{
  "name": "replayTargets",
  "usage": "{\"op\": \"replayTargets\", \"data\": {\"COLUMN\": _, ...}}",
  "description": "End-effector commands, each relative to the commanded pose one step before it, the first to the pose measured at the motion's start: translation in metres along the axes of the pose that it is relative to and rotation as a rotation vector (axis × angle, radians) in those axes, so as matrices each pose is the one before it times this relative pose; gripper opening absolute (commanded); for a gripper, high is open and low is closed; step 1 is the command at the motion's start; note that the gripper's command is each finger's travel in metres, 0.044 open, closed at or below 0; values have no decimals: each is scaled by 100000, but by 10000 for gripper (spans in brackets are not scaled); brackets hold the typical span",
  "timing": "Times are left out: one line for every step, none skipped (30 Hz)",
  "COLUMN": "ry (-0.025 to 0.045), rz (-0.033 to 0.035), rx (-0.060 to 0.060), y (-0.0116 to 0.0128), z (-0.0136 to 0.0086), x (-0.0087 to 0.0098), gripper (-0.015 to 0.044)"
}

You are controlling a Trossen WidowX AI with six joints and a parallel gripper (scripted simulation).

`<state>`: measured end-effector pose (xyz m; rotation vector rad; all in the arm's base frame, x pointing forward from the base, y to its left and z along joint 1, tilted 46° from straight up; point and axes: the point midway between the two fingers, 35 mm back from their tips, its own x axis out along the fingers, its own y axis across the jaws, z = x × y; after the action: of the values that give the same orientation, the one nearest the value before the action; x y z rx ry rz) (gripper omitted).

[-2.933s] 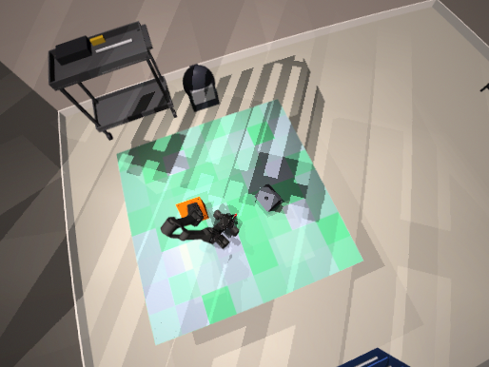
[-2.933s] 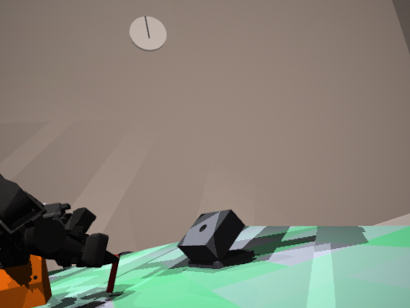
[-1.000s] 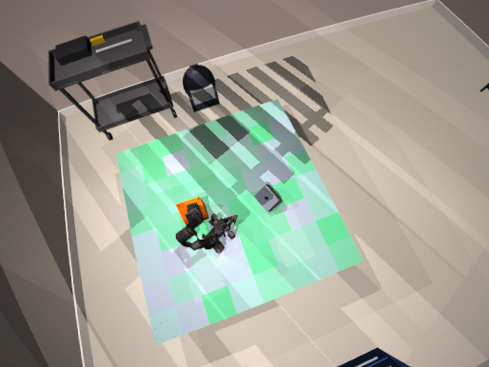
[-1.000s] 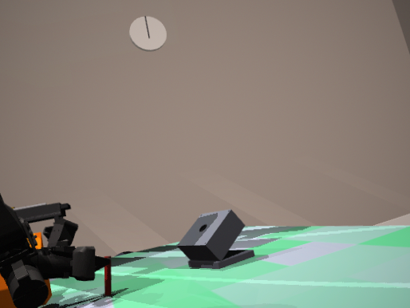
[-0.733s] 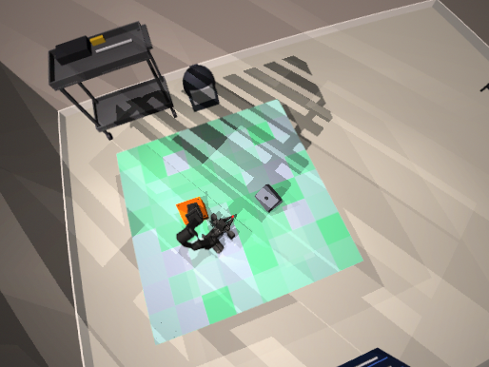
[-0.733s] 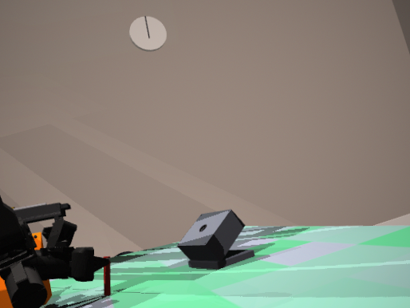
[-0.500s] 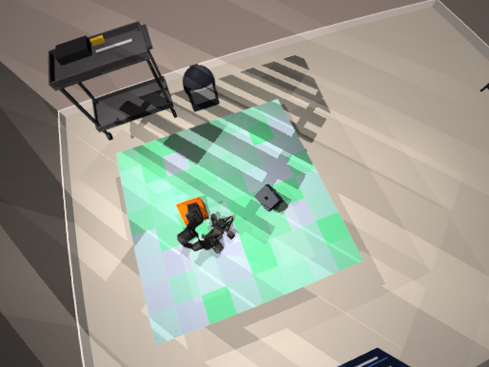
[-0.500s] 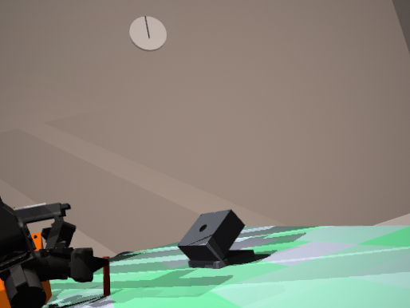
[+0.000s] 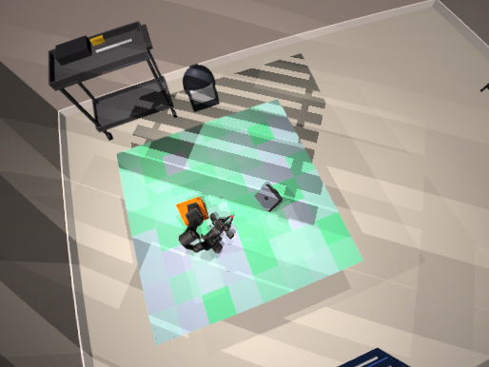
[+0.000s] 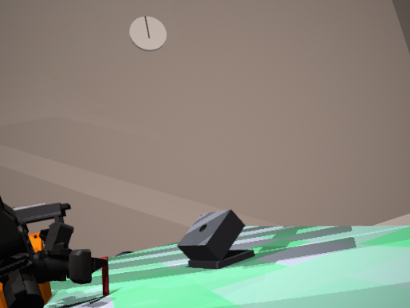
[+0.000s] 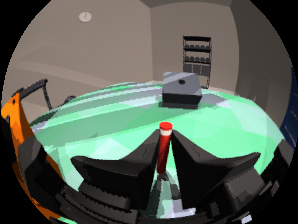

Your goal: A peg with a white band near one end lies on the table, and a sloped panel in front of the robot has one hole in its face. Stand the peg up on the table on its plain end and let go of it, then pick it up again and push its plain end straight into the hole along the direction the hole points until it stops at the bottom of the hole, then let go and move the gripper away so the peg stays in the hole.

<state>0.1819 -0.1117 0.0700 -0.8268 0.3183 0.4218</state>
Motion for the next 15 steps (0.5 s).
{"op": "replayTargets", "data": {"ry": 88, "rz": 20, "rx": -18, "y": 11, "z": -221, "x": -109, "gripper": 50}}
{"op": "replayTargets", "data": {"ry": -147, "rz": -16, "rx": 44, "y": 24, "z": -7, "x": -11, "gripper": 50}}
{"op": "replayTargets", "data": {"ry": -147, "rz": -16, "rx": 44, "y": 24, "z": -7, "x": -10, "gripper": 50}}
{"op": "replayTargets", "data": {"ry": -146, "rz": -15, "rx": 46, "y": 25, "z": -7, "x": -10, "gripper": 50}}
{"op": "replayTargets", "data": {"ry": -146, "rz": -16, "rx": 48, "y": 25, "z": -7, "x": -10, "gripper": 50}}
{"op": "replayTargets", "data": {"ry": -145, "rz": -16, "rx": 48, "y": 25, "z": -7, "x": -10, "gripper": 50}}
{"op": "replayTargets", "data": {"ry": -144, "rz": -15, "rx": 47, "y": 25, "z": -7, "x": -10, "gripper": 50}}
{"op": "replayTargets", "data": {"ry": -144, "rz": -15, "rx": 48, "y": 25, "z": -7, "x": -10, "gripper": 50}}
{"op": "replayTargets", "data": {"ry": -144, "rz": -15, "rx": 50, "y": 25, "z": -7, "x": -10, "gripper": 50}}
{"op": "replayTargets", "data": {"ry": -145, "rz": -16, "rx": 51, "y": 26, "z": -7, "x": -10, "gripper": 50}}
{"op": "replayTargets", "data": {"ry": -144, "rz": -16, "rx": 52, "y": 26, "z": -7, "x": -10, "gripper": 50}}
{"op": "replayTargets", "data": {"ry": -144, "rz": -16, "rx": 53, "y": 26, "z": -7, "x": -10, "gripper": 50}}
{"op": "replayTargets", "data": {"ry": -143, "rz": -15, "rx": 53, "y": 27, "z": -7, "x": -10, "gripper": 50}}
{"op": "replayTargets", "data": {"ry": -143, "rz": -16, "rx": 54, "y": 27, "z": -7, "x": -9, "gripper": 50}}
{"op": "replayTargets", "data": {"ry": -143, "rz": -16, "rx": 56, "y": 27, "z": -7, "x": -9, "gripper": 50}}
